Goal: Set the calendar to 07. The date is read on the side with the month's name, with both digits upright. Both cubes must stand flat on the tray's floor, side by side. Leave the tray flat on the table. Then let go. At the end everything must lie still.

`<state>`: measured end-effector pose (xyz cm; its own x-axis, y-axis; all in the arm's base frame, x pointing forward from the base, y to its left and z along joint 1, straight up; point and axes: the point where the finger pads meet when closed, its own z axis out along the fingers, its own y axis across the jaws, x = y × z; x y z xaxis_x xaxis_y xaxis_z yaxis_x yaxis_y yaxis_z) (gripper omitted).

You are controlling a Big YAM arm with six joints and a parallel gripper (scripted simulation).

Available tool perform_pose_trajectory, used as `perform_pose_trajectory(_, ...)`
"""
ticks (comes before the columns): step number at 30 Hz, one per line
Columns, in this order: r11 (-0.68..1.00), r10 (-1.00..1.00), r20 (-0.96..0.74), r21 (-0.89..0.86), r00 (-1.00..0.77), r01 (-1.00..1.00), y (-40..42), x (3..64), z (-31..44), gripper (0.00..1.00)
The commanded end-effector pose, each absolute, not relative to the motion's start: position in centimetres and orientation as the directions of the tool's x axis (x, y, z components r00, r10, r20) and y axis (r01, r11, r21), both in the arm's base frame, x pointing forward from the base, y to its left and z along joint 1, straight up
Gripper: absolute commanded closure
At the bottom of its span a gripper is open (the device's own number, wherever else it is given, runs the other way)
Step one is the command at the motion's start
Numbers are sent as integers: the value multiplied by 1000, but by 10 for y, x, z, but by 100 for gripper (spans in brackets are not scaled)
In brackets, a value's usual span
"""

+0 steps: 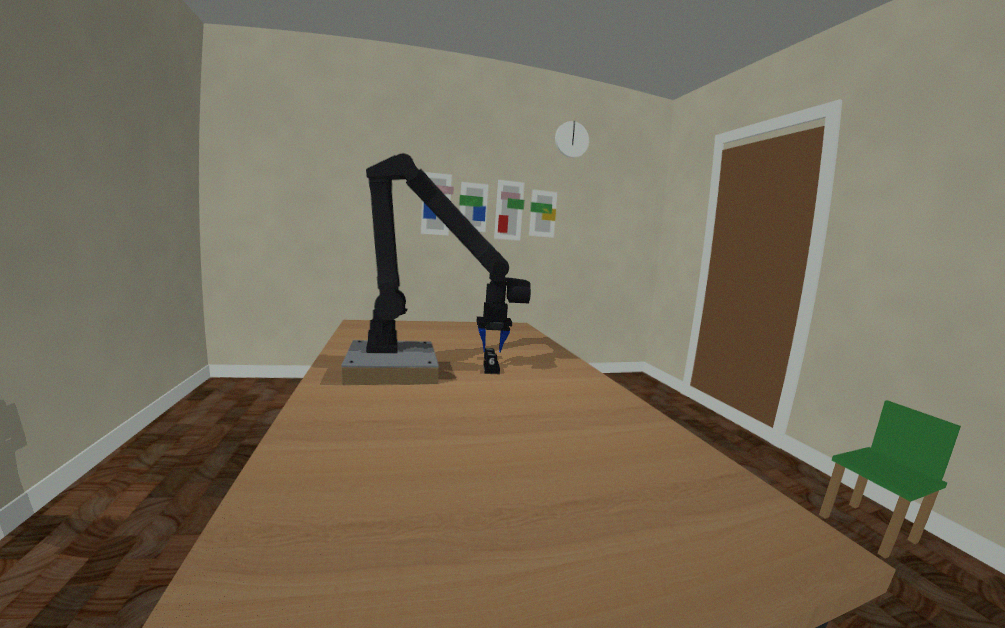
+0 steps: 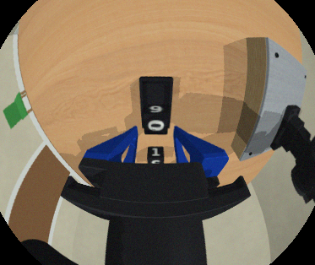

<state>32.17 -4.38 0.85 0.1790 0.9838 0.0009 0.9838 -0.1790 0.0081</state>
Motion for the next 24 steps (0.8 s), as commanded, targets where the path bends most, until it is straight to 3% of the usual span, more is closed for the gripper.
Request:
perform_pose_trajectory(1,-184,983,-3,29,184,983,-48,329,11,53)
perform_pose_trajectory(24,-184,983,-3,22,184,983,-48,327,10,53)
